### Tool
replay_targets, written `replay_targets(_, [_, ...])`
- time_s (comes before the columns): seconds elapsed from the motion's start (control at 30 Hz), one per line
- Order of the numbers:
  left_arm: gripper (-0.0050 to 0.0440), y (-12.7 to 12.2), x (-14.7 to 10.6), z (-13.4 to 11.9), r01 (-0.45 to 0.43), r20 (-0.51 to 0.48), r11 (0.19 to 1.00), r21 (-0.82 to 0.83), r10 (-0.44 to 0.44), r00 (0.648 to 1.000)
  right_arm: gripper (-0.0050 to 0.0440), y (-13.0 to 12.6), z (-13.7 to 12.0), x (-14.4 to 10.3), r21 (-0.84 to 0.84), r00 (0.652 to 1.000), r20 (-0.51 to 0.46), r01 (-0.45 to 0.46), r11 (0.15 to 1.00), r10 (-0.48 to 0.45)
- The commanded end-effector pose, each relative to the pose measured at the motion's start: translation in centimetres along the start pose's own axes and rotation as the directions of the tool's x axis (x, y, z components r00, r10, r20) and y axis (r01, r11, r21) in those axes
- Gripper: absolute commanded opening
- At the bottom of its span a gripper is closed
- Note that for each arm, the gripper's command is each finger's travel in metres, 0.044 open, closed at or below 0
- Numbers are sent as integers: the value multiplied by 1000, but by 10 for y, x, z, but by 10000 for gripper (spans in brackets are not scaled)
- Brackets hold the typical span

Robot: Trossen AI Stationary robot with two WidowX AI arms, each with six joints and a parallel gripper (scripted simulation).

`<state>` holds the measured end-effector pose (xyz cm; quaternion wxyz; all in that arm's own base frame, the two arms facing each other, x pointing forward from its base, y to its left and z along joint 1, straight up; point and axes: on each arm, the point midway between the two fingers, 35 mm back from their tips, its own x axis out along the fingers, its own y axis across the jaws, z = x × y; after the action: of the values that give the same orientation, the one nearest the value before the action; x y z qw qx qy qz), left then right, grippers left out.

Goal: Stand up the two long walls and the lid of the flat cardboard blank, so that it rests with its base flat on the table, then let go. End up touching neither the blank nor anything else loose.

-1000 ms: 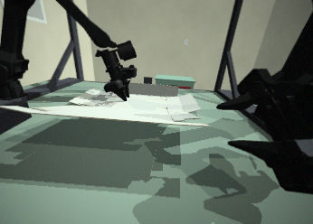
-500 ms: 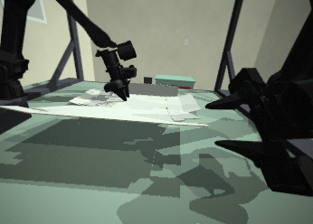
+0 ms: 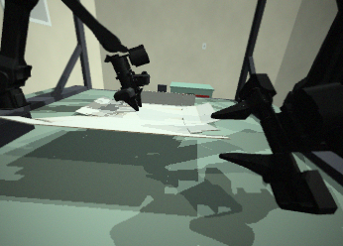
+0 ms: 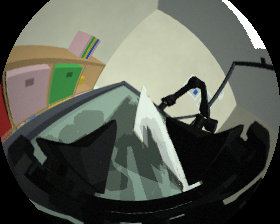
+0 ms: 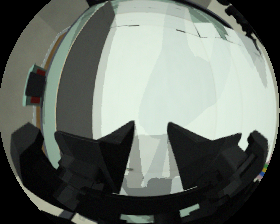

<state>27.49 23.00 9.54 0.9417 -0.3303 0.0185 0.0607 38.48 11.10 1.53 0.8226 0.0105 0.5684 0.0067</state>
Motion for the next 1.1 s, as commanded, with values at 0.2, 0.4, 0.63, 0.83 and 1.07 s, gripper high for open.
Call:
replay_targets(0.2, [283,-3,18,5,5,10,1000,10,-5,1000,195,-6,-33,25,-5,993,-118,20,1000,-21])
replay_targets(0.4, [283,-5,28,5,6,11,1000,10,-6,1000,195,-5,-33,25,-5,993,-118,20,1000,-21])
replay_targets(0.63, [283,-7,36,4,7,12,1000,9,-7,1000,195,-5,-32,25,-5,993,-118,20,1000,-21])
replay_targets(0.83, [283,-10,45,4,8,14,1000,9,-8,1000,195,-5,-33,25,-5,993,-120,21,1000,-22])
replay_targets(1.07, [283,-11,50,3,9,15,1000,9,-9,1000,195,-6,-35,27,-5,992,-123,23,1000,-24])
